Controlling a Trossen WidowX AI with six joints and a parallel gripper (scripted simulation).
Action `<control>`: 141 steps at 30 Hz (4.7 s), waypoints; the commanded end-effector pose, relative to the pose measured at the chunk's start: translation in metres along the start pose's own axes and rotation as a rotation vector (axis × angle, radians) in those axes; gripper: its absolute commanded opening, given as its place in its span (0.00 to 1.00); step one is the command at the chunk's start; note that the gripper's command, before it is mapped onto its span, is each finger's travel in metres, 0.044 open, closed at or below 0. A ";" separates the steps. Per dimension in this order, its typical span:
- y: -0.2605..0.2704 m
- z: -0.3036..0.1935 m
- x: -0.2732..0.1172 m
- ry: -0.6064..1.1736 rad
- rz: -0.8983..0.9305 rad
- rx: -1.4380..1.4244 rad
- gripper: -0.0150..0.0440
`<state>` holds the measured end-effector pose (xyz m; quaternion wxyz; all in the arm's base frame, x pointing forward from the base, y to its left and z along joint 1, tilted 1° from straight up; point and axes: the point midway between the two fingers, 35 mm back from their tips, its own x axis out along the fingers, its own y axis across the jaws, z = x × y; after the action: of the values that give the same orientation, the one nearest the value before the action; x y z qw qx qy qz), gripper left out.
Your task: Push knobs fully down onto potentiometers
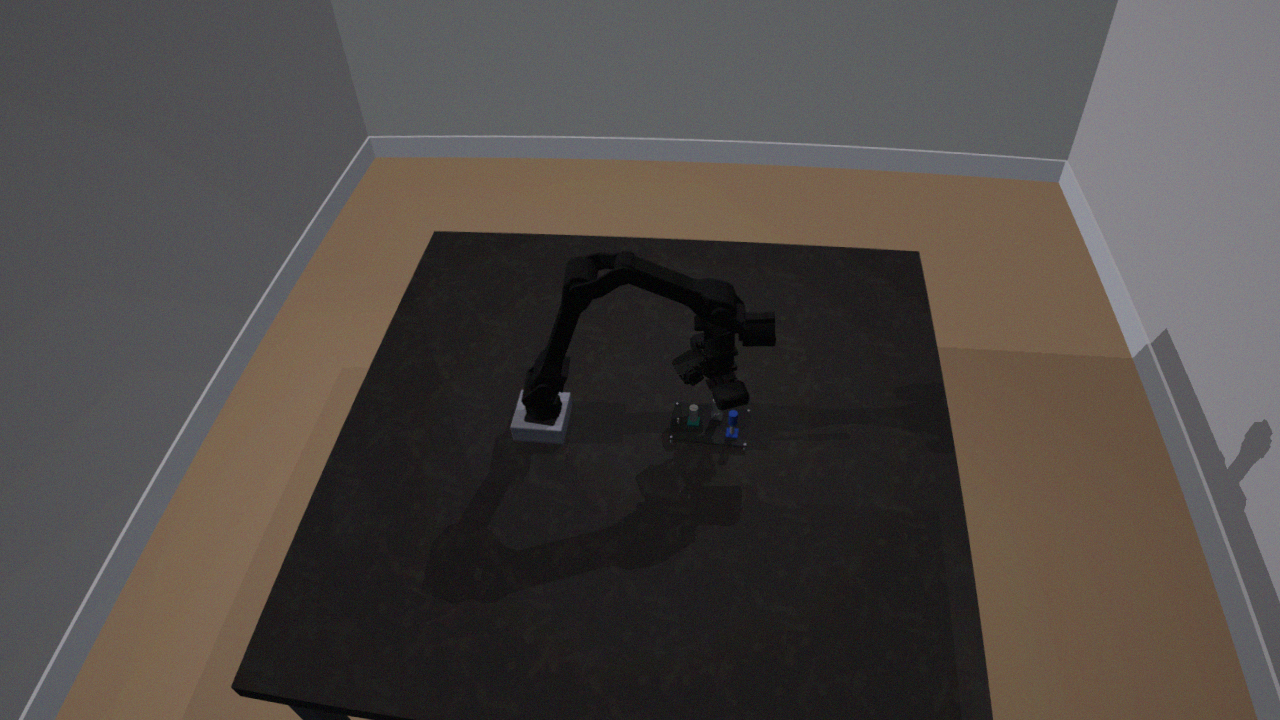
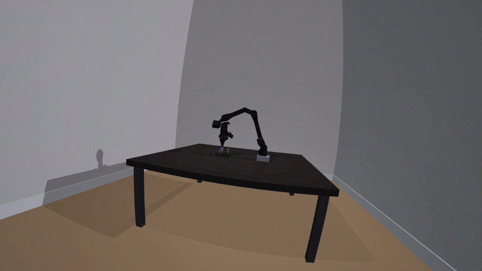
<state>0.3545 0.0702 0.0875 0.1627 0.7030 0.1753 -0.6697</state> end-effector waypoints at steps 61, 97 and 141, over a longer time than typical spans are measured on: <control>0.000 0.001 0.011 -0.008 0.001 0.005 0.25; 0.000 0.001 0.017 -0.008 0.001 0.005 0.25; 0.000 0.001 0.027 -0.009 0.001 0.005 0.25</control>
<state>0.3531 0.0702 0.0705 0.1629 0.7034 0.1750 -0.6694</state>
